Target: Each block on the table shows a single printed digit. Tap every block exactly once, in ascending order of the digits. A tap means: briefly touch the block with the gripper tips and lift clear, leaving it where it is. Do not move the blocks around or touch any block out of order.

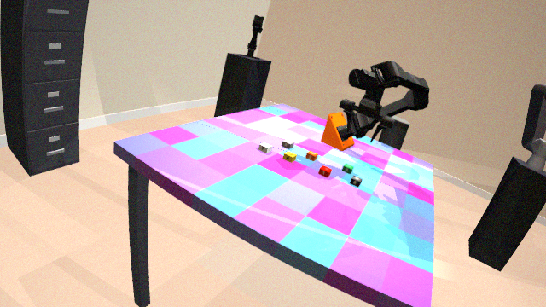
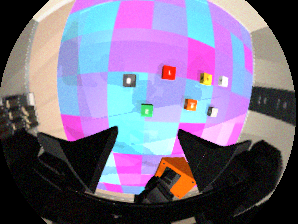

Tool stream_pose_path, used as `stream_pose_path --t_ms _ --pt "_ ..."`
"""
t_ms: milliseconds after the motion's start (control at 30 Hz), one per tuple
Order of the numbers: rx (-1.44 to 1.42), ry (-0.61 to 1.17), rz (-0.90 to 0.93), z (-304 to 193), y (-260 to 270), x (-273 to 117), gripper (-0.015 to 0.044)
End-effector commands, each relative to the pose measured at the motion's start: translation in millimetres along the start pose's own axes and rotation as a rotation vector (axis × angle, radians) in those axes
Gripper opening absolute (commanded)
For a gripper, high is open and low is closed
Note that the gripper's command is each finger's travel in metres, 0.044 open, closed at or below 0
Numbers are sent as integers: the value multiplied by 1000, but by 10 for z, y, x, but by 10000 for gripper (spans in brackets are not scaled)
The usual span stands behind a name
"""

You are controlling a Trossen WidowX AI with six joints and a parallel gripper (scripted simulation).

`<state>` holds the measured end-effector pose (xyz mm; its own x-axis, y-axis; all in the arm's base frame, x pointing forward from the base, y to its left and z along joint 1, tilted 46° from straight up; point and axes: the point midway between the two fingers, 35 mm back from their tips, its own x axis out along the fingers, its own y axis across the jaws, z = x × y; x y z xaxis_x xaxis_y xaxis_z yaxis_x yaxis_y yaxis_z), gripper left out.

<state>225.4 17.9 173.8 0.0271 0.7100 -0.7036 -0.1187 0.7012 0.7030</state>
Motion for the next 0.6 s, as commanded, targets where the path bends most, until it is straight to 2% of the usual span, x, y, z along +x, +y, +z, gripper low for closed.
stream_pose_path --t_ms 0,433,567 --pt "12 4 8 -24 23 15 400" --pt "12 4 8 -24 23 15 400" --pt "9 7 6 223 134 -11 400"
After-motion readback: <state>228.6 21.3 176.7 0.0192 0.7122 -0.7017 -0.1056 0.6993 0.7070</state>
